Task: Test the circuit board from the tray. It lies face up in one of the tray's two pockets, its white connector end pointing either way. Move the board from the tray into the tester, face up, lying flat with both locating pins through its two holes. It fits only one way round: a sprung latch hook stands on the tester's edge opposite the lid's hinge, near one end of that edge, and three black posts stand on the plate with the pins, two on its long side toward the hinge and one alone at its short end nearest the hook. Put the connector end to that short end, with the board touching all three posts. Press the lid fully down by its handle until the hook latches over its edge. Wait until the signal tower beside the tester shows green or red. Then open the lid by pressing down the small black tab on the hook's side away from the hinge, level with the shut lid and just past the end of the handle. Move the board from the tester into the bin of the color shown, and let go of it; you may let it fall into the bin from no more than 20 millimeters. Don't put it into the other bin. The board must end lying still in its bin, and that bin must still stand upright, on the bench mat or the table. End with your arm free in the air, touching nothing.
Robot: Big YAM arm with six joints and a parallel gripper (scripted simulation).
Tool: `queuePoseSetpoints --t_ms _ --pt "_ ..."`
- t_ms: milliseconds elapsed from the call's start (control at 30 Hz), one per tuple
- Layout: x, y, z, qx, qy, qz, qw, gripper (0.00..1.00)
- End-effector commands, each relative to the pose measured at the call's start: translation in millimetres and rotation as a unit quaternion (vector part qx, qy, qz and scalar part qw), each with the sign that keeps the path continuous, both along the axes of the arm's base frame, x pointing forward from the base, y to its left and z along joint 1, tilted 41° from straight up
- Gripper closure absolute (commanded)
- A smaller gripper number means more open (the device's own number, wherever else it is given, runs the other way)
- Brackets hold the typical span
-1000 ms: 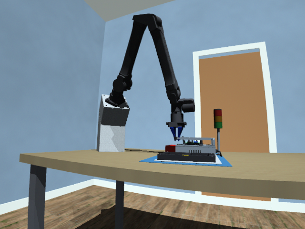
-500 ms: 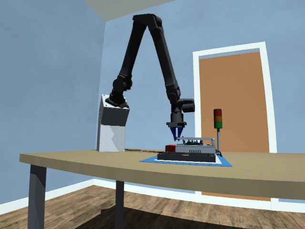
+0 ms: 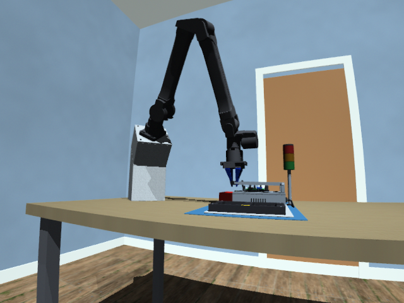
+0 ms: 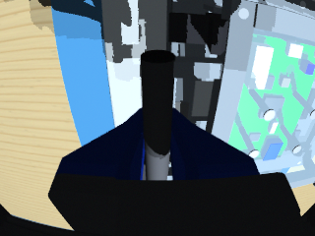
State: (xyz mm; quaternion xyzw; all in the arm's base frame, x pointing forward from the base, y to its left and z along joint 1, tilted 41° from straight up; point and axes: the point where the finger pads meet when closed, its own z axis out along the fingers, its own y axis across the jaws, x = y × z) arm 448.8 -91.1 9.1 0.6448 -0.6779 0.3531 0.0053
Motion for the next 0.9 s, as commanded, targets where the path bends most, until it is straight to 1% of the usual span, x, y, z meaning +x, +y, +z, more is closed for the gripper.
queuePoseSetpoints --t_ms 0,867 --pt "12.7 -12.0 -12.1 0.003 0.001 -0.003 1.000 1.00" --pt "13.8 -13.5 -14.6 0.003 0.002 -0.003 1.000 1.00"
